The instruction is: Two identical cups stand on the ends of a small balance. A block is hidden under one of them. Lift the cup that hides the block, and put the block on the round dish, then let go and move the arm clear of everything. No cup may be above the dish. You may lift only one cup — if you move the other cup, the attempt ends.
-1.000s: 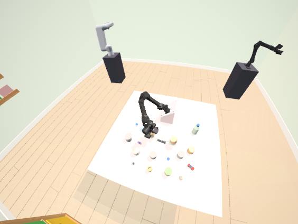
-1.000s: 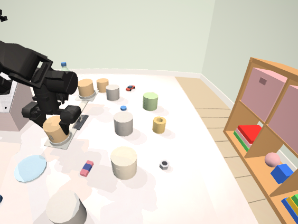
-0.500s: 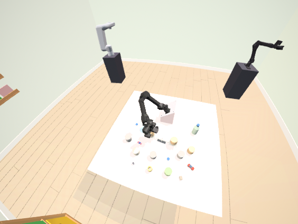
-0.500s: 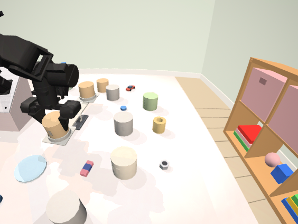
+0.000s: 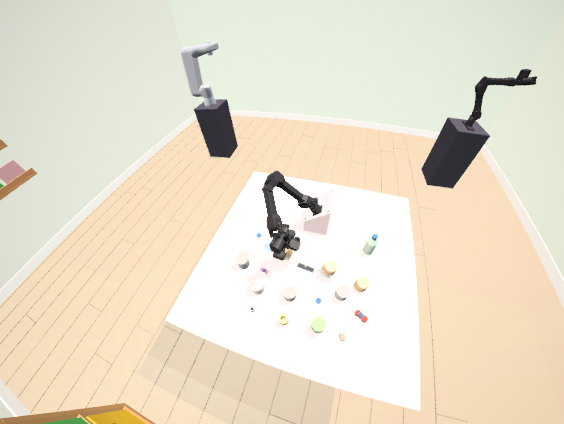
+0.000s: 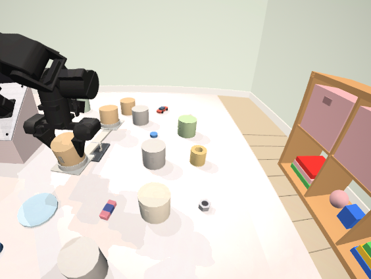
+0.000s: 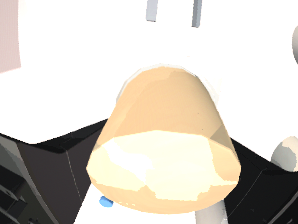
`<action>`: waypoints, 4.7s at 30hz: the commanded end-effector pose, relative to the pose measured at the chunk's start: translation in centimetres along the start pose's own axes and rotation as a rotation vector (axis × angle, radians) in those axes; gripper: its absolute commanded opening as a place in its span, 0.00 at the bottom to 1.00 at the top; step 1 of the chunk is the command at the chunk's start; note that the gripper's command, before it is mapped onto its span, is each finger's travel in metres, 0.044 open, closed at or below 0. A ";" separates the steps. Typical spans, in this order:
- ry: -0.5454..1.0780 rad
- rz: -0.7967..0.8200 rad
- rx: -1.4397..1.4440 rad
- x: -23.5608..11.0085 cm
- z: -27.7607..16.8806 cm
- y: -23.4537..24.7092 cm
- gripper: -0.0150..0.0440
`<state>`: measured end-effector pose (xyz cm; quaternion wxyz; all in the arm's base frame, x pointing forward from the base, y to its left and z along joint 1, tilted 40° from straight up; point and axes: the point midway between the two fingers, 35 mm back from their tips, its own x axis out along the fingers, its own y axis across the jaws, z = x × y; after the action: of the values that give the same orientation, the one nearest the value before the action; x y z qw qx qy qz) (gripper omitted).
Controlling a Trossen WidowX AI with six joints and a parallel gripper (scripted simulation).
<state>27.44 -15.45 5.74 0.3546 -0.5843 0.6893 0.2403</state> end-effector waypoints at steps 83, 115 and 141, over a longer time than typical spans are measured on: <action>0.001 -0.005 0.001 -8.2 -0.1 0.5 0.25; 0.001 -0.005 0.001 -8.2 -0.1 0.5 0.25; -0.080 0.020 0.019 -3.5 -7.6 4.2 0.25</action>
<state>22.66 -17.27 12.62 0.3803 -0.5616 0.6871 0.2606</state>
